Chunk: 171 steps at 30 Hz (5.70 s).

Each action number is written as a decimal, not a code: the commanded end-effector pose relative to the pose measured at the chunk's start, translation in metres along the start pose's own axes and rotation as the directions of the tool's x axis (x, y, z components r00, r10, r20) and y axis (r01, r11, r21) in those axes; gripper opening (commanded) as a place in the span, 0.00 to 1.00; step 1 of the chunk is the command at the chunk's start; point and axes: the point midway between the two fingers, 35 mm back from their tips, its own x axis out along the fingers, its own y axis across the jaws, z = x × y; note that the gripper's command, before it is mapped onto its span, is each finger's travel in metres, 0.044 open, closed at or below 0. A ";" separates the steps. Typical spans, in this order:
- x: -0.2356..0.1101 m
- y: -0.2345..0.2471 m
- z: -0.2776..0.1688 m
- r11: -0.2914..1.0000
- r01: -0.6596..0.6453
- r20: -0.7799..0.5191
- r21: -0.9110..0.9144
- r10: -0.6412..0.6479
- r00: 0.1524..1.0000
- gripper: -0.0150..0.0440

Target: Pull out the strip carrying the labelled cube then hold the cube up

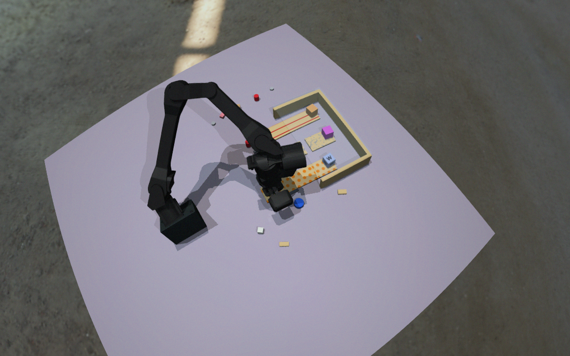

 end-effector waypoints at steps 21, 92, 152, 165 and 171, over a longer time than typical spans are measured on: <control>0.004 -0.002 -0.044 1.000 0.001 -0.026 0.012 -0.001 1.000 0.25; 0.002 -0.004 -0.125 1.000 0.002 -0.030 0.015 -0.001 1.000 0.25; -0.044 -0.003 -0.059 0.992 0.000 -0.027 -0.130 -0.003 1.000 0.97; -0.048 -0.002 -0.020 0.991 0.000 -0.025 -0.131 -0.003 1.000 1.00; -0.050 -0.001 -0.003 0.991 0.000 -0.025 -0.132 -0.003 1.000 1.00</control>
